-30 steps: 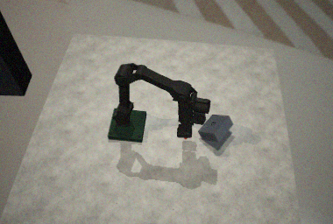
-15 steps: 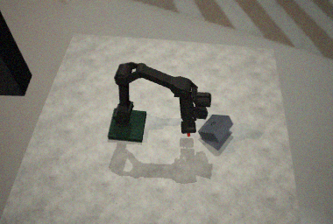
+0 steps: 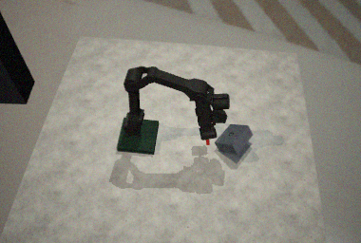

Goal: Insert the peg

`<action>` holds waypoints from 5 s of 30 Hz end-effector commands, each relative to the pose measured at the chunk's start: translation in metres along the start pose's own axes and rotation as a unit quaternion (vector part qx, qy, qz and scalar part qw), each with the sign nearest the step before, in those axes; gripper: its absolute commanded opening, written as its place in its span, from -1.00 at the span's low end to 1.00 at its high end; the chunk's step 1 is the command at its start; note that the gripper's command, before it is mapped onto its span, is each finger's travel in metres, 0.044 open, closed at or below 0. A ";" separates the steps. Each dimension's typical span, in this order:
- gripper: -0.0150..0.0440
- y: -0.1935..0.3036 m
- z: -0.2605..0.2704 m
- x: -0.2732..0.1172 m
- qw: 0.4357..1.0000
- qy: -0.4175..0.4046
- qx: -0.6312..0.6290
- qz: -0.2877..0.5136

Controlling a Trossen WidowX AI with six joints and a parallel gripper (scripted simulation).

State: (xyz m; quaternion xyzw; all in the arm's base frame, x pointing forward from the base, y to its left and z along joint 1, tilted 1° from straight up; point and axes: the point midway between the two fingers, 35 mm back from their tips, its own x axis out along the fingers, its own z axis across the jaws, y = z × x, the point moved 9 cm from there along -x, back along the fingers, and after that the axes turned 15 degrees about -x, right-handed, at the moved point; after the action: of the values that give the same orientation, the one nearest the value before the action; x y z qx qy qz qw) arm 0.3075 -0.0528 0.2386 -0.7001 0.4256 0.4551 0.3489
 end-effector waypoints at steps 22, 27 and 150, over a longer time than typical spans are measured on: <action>-0.49 -0.020 0.026 -0.014 0.995 0.052 -0.080 -0.030; -0.49 -0.024 0.031 -0.017 0.993 0.061 -0.095 -0.036; -0.49 -0.076 0.069 0.020 0.956 0.164 -0.217 -0.110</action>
State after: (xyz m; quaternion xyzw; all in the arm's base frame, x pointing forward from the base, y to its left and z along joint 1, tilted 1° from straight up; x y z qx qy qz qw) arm 0.3580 0.0322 0.2048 -0.8663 0.2891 0.3735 0.1626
